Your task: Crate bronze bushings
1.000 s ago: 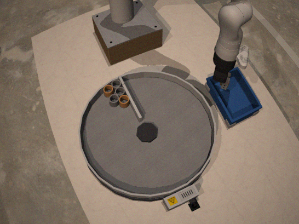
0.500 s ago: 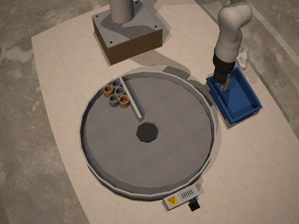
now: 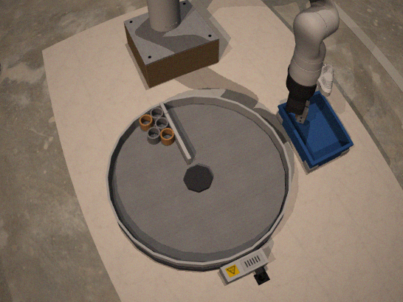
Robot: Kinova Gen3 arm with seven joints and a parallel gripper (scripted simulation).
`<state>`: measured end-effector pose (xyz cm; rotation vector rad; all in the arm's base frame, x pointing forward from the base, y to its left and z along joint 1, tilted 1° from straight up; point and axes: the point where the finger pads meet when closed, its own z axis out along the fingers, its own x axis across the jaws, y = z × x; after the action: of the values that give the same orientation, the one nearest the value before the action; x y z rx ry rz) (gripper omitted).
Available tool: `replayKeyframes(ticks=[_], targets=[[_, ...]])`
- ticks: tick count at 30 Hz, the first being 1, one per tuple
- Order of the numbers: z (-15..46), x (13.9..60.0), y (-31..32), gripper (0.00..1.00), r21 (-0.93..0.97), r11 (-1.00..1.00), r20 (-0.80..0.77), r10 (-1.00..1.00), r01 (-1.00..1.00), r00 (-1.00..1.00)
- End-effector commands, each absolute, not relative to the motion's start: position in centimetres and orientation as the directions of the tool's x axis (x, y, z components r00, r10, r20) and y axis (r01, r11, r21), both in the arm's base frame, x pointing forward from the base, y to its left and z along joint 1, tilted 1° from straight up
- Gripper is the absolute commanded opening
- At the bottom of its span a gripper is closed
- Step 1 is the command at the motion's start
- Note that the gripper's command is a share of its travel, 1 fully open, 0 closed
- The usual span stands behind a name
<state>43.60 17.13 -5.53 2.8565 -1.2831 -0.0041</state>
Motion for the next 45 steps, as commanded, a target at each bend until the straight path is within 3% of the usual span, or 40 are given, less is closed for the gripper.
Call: replayKeyframes(ticks=[1,45], targets=[[-5.9,43.6,17.1,0.0,0.011,-0.664,0.002,-0.748,-0.748,0.664],[-7.9,43.6,17.1,0.0,0.011,-0.664,0.002,-0.748,-0.748,0.664]])
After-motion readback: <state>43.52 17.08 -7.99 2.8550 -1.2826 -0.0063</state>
